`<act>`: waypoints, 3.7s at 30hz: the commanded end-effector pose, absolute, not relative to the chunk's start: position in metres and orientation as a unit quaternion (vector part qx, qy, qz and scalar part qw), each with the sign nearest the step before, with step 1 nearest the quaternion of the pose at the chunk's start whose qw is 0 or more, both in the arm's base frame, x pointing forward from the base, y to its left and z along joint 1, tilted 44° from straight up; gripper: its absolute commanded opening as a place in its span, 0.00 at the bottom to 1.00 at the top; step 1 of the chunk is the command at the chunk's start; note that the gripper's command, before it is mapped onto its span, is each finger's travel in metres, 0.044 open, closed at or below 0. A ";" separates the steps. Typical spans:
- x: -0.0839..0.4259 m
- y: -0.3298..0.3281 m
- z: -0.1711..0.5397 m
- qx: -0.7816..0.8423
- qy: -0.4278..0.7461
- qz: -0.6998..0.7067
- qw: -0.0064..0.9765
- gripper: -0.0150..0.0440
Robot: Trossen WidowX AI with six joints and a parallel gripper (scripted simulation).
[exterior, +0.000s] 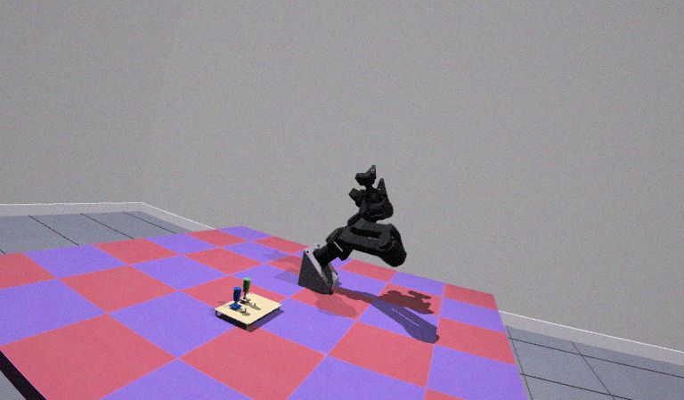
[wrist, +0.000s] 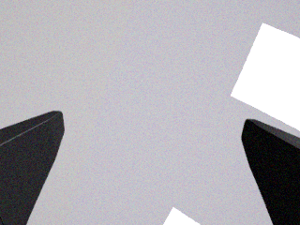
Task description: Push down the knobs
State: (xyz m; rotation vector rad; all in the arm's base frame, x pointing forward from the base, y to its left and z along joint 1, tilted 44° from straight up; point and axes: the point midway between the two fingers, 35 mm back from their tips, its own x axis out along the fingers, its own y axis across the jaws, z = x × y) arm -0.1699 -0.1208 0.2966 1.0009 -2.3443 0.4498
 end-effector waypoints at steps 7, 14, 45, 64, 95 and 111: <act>-0.179 -0.147 0.292 0.418 -0.861 0.207 0.201 0.62; -0.184 -0.182 0.284 0.469 -0.840 0.251 0.103 0.31; -0.111 -0.338 0.216 0.562 -0.670 0.314 -0.370 0.25; -0.004 -0.386 0.155 0.492 -0.567 0.234 -0.618 0.25; 0.179 -0.353 0.077 0.250 -0.474 0.044 -0.843 0.25; 0.266 -0.289 0.038 0.037 -0.493 -0.102 -0.863 0.25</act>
